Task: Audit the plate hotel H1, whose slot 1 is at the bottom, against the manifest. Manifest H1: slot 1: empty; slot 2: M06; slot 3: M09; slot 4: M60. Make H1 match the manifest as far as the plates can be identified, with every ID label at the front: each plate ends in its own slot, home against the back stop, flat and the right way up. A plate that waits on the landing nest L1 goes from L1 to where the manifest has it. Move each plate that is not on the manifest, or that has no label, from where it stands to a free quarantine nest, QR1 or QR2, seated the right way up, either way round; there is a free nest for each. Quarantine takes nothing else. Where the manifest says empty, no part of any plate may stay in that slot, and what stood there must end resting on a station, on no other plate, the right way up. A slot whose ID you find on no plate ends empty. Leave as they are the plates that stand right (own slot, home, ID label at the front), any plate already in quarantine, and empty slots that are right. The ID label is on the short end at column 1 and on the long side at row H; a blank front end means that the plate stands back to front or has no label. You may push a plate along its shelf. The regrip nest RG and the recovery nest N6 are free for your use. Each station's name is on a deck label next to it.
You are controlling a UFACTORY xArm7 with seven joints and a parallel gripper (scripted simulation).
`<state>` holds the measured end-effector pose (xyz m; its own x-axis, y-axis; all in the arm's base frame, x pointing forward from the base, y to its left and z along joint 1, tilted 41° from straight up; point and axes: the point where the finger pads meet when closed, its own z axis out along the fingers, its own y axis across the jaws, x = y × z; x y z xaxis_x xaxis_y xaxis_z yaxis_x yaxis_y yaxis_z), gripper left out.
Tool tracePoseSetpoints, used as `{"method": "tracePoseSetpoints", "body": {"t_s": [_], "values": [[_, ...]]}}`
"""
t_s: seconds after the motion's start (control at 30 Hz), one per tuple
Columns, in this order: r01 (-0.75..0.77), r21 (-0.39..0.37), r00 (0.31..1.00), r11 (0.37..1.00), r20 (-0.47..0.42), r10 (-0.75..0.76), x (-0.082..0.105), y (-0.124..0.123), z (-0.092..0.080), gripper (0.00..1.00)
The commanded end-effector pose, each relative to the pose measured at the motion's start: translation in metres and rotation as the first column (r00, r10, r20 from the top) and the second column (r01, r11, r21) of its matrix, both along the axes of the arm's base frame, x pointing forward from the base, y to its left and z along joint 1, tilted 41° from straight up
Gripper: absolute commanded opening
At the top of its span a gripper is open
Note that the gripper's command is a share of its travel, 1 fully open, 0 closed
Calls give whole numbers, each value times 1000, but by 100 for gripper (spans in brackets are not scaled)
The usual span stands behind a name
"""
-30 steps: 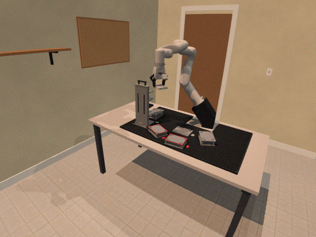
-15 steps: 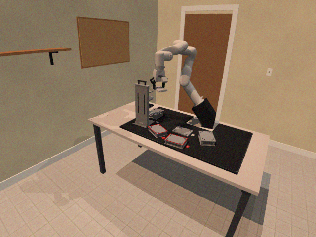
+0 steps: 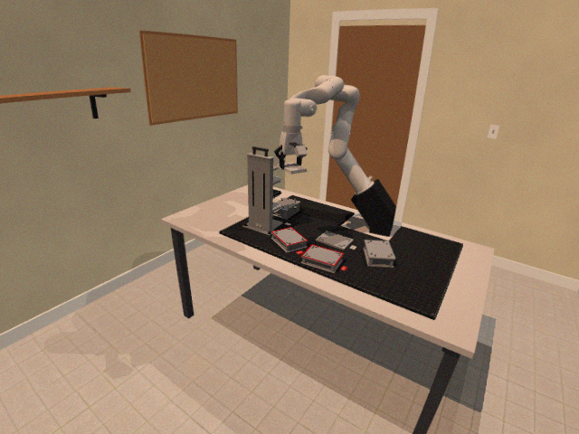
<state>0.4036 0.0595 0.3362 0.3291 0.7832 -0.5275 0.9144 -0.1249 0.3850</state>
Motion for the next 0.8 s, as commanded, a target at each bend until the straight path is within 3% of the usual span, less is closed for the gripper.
{"method": "tracePoseSetpoints", "body": {"t_s": [0.0,0.77], "values": [[-3,0,1000,1000,3,3,2,-2,-2,0],[-3,0,1000,1000,3,3,9,-21,-26,0]]}}
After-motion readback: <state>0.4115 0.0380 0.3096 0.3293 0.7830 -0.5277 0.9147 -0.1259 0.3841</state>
